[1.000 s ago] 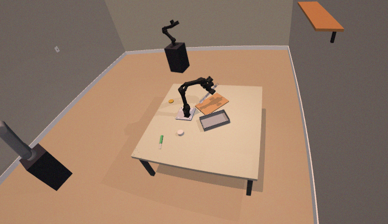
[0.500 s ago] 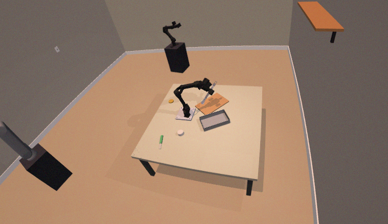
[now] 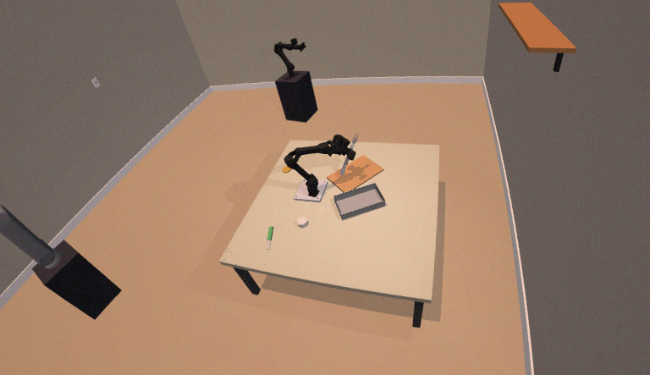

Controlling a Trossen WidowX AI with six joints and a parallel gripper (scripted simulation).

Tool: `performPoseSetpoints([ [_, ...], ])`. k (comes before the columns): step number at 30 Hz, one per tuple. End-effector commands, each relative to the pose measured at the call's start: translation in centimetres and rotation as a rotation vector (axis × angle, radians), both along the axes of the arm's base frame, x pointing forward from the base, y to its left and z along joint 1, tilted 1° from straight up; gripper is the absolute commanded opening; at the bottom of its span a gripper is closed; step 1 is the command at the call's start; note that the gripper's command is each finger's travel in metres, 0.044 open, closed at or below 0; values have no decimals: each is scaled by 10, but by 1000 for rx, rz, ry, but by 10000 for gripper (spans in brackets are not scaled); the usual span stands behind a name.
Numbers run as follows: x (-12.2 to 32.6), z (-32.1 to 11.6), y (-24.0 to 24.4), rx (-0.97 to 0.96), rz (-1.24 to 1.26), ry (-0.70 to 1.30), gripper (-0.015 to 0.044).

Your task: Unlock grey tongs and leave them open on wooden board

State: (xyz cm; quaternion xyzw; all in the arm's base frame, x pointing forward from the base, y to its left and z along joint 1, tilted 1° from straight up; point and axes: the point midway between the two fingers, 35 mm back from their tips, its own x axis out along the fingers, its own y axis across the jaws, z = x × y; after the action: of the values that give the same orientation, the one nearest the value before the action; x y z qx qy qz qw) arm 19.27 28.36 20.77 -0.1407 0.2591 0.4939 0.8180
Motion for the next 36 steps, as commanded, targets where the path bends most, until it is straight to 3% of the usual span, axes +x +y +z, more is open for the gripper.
performPoseSetpoints([
  [1,-4,6,-5,67,2,-35,-150],
  [11,-12,13,-16,208,9,-126,-150],
  [36,-12,13,-17,211,9,-128,-150],
])
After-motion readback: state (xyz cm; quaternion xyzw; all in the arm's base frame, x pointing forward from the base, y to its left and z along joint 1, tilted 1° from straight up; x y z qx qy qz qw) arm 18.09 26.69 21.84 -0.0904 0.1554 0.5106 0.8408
